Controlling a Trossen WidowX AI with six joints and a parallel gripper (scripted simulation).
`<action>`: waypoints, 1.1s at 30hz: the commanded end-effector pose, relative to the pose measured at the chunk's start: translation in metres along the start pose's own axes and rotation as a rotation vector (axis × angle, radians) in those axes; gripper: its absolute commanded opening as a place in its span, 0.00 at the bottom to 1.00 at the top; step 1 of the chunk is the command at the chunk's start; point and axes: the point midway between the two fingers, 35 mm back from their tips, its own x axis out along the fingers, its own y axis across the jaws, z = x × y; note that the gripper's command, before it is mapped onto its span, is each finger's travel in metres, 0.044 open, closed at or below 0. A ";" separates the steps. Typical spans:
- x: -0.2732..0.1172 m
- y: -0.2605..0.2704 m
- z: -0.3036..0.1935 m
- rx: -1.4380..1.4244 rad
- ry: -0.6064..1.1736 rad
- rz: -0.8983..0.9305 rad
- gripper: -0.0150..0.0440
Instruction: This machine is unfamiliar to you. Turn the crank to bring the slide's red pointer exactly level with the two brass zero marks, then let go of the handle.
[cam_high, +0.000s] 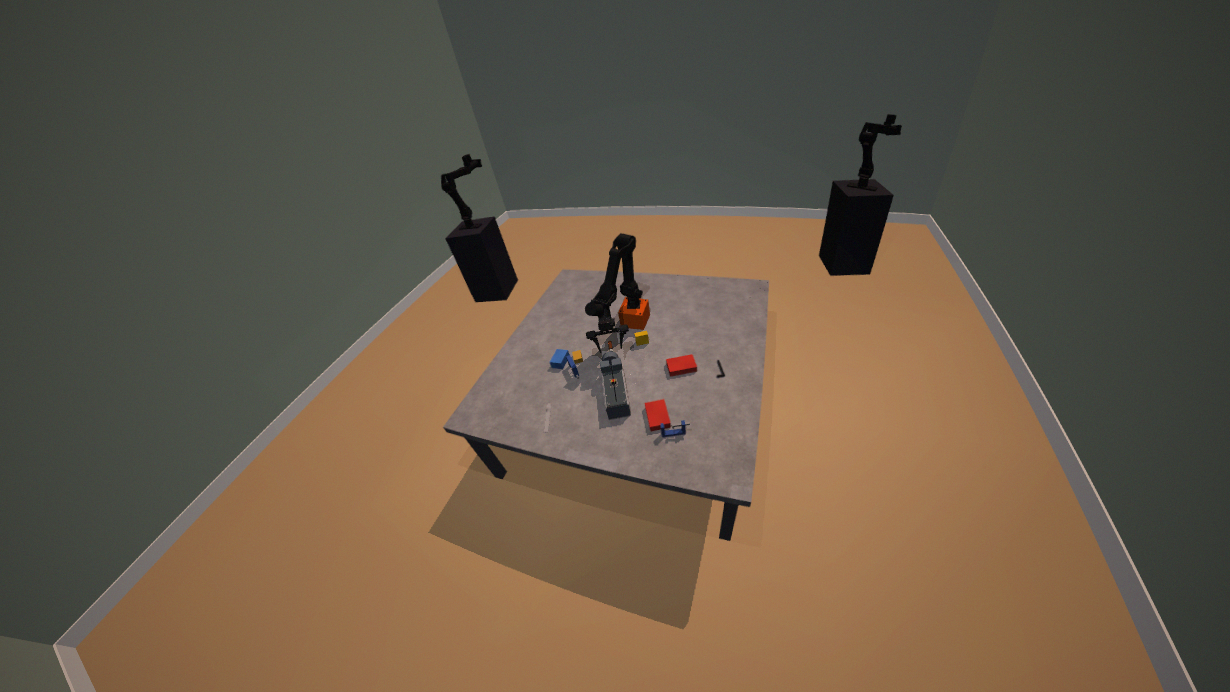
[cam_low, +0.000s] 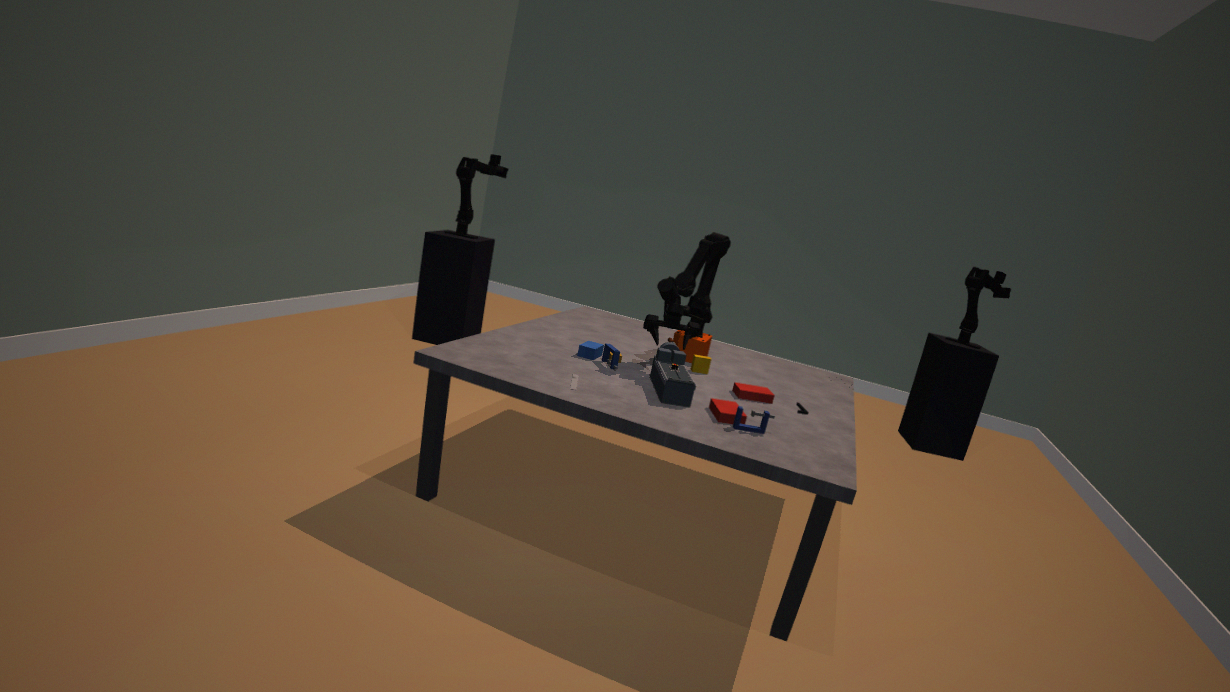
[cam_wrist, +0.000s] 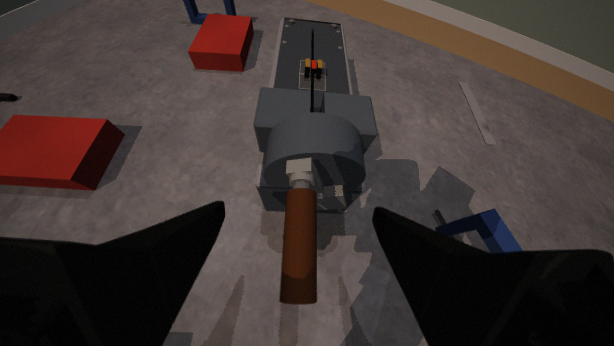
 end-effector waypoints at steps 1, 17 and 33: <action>0.004 0.001 -0.005 0.007 0.003 -0.002 1.00; 0.006 0.001 -0.008 0.006 0.003 -0.002 0.47; 0.005 0.000 -0.008 0.006 0.003 -0.002 0.25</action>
